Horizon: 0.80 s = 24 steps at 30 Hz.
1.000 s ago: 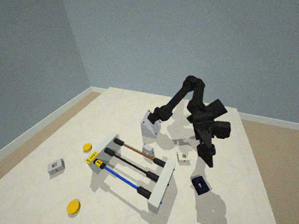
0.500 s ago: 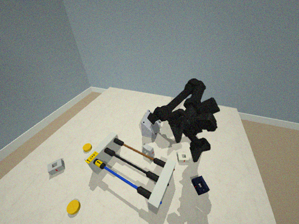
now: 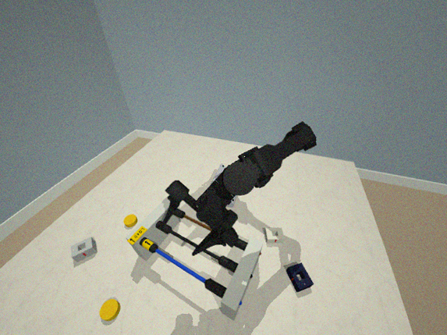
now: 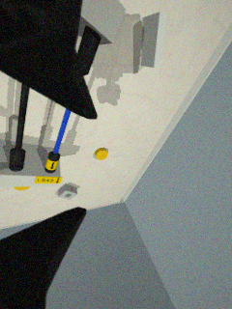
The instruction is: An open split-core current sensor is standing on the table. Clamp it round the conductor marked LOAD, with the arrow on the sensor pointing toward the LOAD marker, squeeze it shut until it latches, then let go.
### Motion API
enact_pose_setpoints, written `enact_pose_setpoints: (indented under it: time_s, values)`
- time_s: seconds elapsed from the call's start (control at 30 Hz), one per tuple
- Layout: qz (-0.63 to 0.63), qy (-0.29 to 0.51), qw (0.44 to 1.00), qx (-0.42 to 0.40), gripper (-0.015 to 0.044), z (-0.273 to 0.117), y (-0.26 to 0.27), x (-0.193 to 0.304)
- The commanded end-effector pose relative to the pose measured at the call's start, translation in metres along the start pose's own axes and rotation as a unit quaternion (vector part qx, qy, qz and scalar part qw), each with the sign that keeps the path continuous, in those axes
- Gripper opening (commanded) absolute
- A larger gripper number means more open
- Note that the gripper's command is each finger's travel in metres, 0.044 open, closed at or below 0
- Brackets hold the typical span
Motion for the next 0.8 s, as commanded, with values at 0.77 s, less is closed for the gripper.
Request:
enact_pose_setpoints:
  time_s: [0.77]
  values:
    - [0.304, 0.298, 0.899, -0.099, 0.044, 0.082, -0.163, 0.091]
Point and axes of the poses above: the point midway between the two fingers, 35 mm back from their tips, its own z axis out along the fingers, its own y axis across the jaws, x = y × z, the point moved 4 cm from there along -z, back along the fingers, and after that the axes turned 12 degrees about z, right-handed, at the moved point
